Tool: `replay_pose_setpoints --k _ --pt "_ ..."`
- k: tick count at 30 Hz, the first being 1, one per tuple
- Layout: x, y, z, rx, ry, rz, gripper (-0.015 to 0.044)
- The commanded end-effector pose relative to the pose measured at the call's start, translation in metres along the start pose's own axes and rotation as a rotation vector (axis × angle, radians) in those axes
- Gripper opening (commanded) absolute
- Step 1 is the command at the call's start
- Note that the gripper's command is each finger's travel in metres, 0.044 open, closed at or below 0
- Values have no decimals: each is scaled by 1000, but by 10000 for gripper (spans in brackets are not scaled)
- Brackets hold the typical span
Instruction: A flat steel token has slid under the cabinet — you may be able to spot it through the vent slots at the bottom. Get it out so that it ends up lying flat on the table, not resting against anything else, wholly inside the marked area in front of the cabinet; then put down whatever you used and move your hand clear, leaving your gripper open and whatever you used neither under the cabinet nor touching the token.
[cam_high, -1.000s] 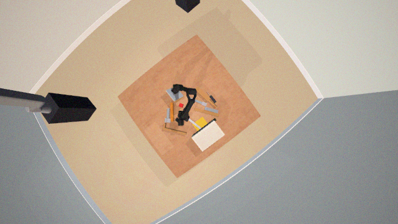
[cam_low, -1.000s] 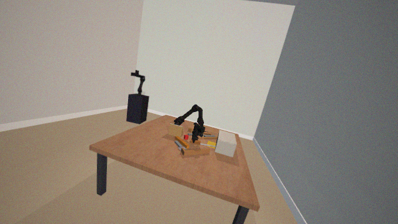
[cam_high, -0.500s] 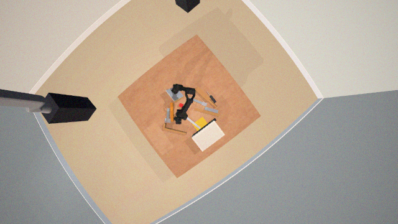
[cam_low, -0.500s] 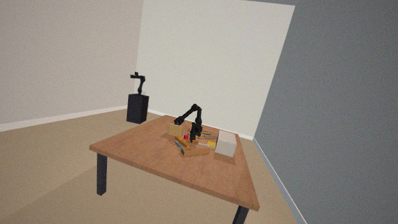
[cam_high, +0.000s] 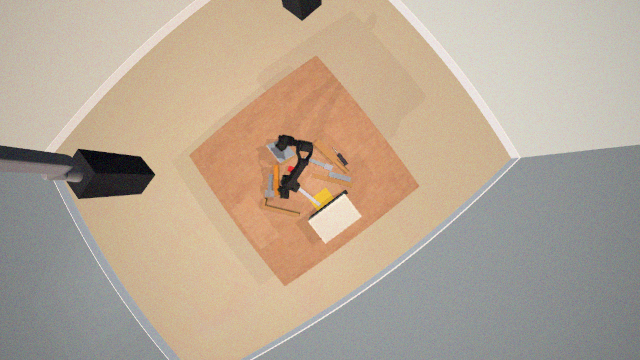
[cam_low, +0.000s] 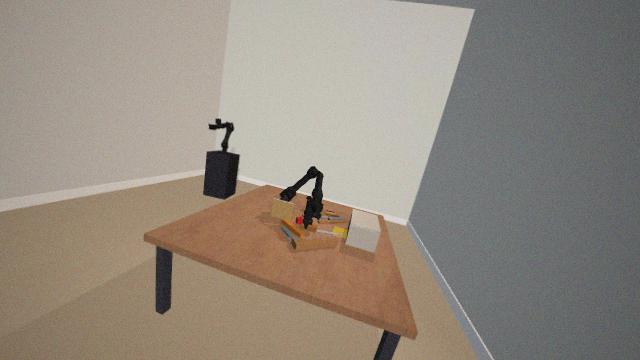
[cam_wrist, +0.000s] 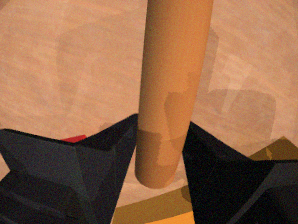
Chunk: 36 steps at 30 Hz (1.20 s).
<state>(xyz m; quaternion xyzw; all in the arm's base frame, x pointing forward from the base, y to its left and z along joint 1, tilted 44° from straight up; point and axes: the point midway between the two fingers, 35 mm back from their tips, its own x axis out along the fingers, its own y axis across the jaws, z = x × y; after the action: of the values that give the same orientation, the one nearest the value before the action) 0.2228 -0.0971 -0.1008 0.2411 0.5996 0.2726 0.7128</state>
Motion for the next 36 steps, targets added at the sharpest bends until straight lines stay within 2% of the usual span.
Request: replay_pose_setpoints --k 1,8,15,16,19,22,36 --pt "-2 -4 -3 1 1 -2 0" --pt "-4 -10 -6 2 1 -1 0" --pt "-2 -7 -7 3 3 5 184" --pt "-2 -7 -7 3 3 5 200" --pt "-2 -7 -7 3 3 5 200" --pt "-2 -7 -7 3 1 0 270" --pt "1 -7 -8 1 1 0 270"
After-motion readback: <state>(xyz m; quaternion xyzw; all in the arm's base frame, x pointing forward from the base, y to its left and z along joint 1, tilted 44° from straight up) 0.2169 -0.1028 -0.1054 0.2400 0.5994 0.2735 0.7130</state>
